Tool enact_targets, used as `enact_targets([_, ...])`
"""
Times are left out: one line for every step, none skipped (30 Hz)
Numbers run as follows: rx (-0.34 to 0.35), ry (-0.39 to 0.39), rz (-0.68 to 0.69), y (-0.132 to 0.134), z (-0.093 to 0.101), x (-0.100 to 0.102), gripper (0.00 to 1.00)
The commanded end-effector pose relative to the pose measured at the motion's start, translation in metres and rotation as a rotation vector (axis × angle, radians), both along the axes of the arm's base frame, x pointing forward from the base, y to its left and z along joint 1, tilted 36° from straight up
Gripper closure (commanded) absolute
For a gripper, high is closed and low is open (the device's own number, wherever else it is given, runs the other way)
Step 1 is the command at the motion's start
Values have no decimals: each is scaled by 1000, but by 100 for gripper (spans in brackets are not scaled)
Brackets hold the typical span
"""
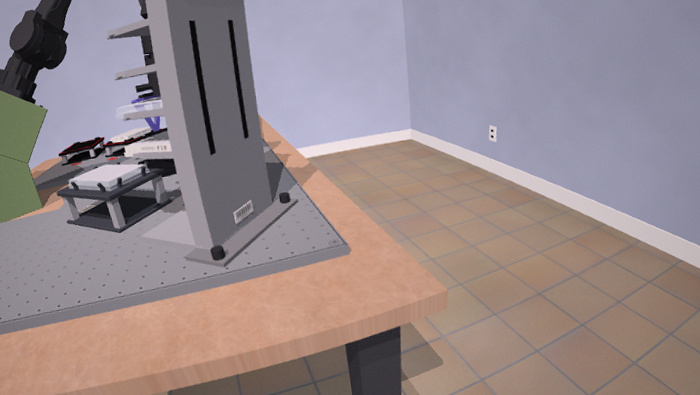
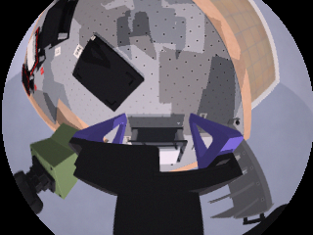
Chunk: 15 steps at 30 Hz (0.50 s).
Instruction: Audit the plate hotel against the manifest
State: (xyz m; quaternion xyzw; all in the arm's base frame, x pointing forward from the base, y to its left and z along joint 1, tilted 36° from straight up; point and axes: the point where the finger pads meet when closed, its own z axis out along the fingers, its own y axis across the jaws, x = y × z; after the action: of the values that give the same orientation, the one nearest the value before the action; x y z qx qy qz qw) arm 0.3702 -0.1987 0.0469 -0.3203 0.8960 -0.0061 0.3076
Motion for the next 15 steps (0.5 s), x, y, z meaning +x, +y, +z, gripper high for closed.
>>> enact_targets([-13, -18, -5, -6, 7, 5, 0])
enact_targets([-13, -18, -5, -6, 7, 5, 0])
enact_targets([-13, -18, -5, -6, 7, 5, 0])
enact_targets([-13, -18, -5, -6, 7, 5, 0])
enact_targets([-13, -18, -5, -6, 7, 5, 0])
enact_targets([-13, -18, -5, -6, 7, 5, 0])
enact_targets([-13, -18, -5, -6, 7, 5, 0])
enact_targets([-13, -18, -5, -6, 7, 5, 0])
enact_targets([-13, -18, -5, -6, 7, 5, 0])
enact_targets([-13, -18, -5, -6, 7, 5, 0])
enact_targets([-13, -18, -5, -6, 7, 5, 0])
enact_targets([-4, -8, -8, -2, 6, 0, 0])
enact_targets([-13, -16, -12, -6, 12, -2, 0])
enact_targets([-18, -19, -11, -9, 15, -4, 0])
enact_targets([-19, -21, -11, -10, 17, -4, 0])
